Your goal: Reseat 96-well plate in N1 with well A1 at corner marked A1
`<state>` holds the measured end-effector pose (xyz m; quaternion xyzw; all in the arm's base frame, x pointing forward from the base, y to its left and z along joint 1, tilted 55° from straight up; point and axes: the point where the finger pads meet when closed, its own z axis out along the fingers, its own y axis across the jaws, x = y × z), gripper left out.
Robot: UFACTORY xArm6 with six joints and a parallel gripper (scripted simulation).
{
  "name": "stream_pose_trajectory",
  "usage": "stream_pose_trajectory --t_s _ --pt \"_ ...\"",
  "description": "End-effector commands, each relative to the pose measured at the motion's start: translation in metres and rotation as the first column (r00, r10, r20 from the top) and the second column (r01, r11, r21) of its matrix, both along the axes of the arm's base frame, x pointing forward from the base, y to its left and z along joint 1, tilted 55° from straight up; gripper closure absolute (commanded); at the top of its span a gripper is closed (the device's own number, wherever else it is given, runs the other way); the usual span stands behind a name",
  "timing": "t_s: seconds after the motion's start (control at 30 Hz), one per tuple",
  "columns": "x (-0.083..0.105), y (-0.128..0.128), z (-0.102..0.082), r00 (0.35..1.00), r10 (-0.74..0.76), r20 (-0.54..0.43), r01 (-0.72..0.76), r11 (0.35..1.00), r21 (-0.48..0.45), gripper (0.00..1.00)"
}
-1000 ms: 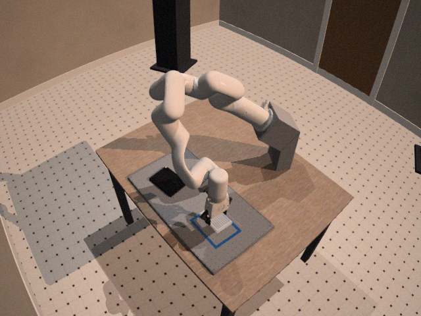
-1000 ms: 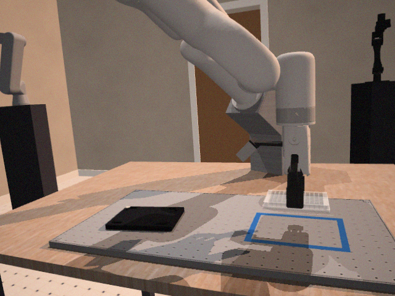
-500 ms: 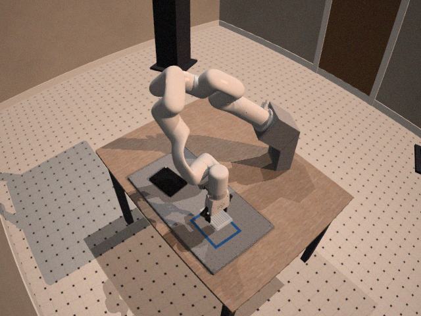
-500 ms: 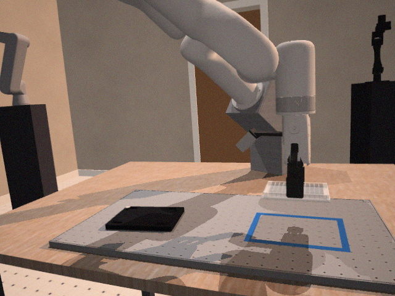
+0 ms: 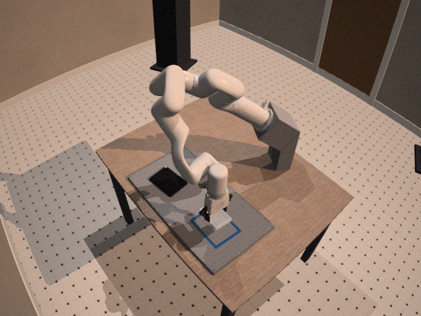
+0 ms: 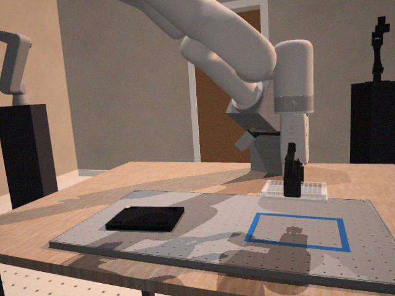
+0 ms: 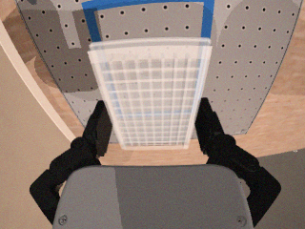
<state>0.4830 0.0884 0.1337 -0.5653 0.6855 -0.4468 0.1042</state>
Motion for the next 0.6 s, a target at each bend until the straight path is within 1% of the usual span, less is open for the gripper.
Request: stream_pose_trajectory --t_s 0.0,0.17,0.33,0.4,0.57 --pt "-0.003 -0.01 0.007 0.995 -0.077 0.064 0.071 0.994 0.088 1.0" --pt "-0.008 -0.024 0.015 0.974 -0.182 0.131 0.153 0.967 0.204 1.0" --pt "-0.013 -0.039 0.022 0.939 -0.292 0.184 0.223 0.92 0.322 1.0" --pt "-0.013 -0.039 0.022 0.939 -0.292 0.184 0.223 0.92 0.322 1.0" --pt "-0.018 -0.053 0.03 0.888 -0.402 0.222 0.277 0.855 0.439 1.0"
